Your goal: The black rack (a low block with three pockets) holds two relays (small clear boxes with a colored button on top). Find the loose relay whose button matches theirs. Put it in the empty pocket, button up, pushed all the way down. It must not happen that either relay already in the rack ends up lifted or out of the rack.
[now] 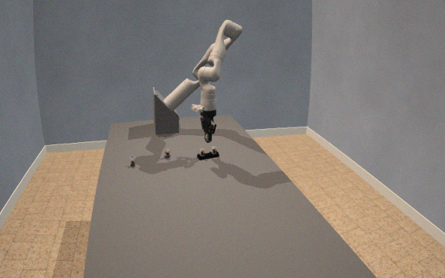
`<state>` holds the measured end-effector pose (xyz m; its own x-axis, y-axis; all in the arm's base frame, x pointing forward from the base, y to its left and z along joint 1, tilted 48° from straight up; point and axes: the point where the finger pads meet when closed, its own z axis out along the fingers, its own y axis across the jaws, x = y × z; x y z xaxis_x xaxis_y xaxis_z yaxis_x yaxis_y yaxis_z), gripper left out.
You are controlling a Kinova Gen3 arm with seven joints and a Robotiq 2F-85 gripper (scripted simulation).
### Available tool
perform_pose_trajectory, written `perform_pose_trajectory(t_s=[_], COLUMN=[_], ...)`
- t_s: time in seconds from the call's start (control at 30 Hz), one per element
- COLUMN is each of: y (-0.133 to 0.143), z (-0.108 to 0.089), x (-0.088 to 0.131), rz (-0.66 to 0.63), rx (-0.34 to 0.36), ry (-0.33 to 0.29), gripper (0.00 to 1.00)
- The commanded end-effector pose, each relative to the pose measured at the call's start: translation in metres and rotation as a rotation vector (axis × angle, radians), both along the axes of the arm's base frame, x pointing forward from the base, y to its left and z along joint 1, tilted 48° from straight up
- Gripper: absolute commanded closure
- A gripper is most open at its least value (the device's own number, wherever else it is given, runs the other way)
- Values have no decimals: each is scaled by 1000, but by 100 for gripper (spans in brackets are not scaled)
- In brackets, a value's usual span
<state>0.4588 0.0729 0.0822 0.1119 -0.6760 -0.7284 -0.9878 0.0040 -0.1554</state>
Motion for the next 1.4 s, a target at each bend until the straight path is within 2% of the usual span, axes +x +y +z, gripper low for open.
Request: perform_pose_trajectory(t_s=[0.0, 1.37], y=[0, 32], z=[0, -29], x=[0, 6], rz=[0, 0], rx=[-1, -1], ry=[-1, 0], gripper=[100, 100])
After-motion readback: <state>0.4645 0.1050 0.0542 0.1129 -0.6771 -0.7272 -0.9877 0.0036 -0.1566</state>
